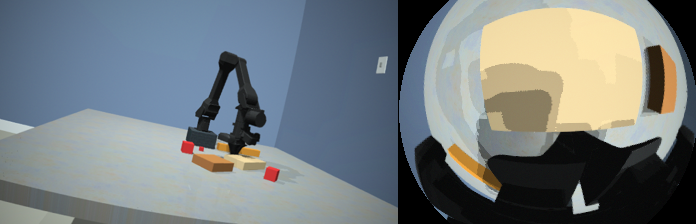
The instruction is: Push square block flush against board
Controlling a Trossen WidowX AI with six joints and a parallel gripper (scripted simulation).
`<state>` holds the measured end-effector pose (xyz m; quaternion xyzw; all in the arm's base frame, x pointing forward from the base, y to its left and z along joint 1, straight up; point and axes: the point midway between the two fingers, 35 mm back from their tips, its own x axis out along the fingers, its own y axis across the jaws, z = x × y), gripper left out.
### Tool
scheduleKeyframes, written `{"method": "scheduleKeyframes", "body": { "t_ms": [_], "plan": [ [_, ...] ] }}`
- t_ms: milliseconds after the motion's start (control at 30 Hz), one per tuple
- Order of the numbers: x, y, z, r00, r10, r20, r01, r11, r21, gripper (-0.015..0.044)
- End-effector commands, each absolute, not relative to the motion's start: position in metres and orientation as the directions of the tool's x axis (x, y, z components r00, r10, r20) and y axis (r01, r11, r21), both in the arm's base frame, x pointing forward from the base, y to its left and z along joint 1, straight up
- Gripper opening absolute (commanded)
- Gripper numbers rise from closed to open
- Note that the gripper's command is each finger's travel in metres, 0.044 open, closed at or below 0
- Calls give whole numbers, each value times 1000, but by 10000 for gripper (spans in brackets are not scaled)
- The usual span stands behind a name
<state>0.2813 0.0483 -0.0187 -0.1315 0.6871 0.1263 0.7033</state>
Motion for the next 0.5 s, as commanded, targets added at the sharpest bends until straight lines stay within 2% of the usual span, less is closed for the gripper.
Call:
{"method": "scheduleKeyframes", "body": {
  "t_ms": [0,467],
  "plan": [
    [289,51,-19,34,-2,-999,-355,935,-13,0],
    [290,52,-19,34,-1,-999,-355,935,-13,0]
  ]
}}
